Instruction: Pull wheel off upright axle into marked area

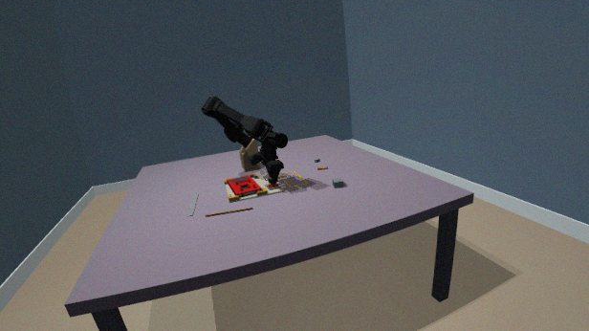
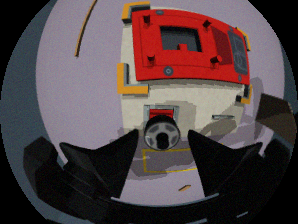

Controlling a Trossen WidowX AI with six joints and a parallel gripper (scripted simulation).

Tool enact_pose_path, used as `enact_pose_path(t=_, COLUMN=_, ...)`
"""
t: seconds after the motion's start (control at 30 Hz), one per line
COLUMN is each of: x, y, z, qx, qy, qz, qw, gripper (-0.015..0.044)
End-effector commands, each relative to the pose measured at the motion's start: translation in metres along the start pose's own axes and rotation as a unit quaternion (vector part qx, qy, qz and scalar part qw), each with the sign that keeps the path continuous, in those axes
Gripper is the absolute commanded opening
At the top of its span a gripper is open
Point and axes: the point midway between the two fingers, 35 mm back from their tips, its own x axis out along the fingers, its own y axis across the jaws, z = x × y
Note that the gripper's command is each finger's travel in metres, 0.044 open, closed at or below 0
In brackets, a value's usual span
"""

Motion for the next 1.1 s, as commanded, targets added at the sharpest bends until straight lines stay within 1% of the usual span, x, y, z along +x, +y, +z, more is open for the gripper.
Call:
enact_pose_path(t=0.0, x=0.0000, y=0.0000, z=0.0000, qx=0.000, qy=0.000, qz=0.000, qw=1.000, gripper=0.0274)
enact_pose_path(t=0.53, x=0.0000, y=0.0000, z=0.0000, qx=0.000, qy=0.000, qz=0.000, qw=1.000, gripper=0.0167)
enact_pose_path(t=0.73, x=-0.0011, y=0.0000, z=0.0000, qx=0.000, qy=0.000, qz=0.000, qw=1.000, gripper=0.0010)
enact_pose_path(t=0.77, x=-0.0015, y=0.0001, z=-0.0001, qx=0.000, qy=0.000, qz=0.000, qw=1.000, gripper=0.0000)
enact_pose_path(t=1.07, x=-0.0044, y=0.0001, z=-0.0001, qx=0.000, qy=0.000, qz=0.001, qw=1.000, gripper=0.0000)
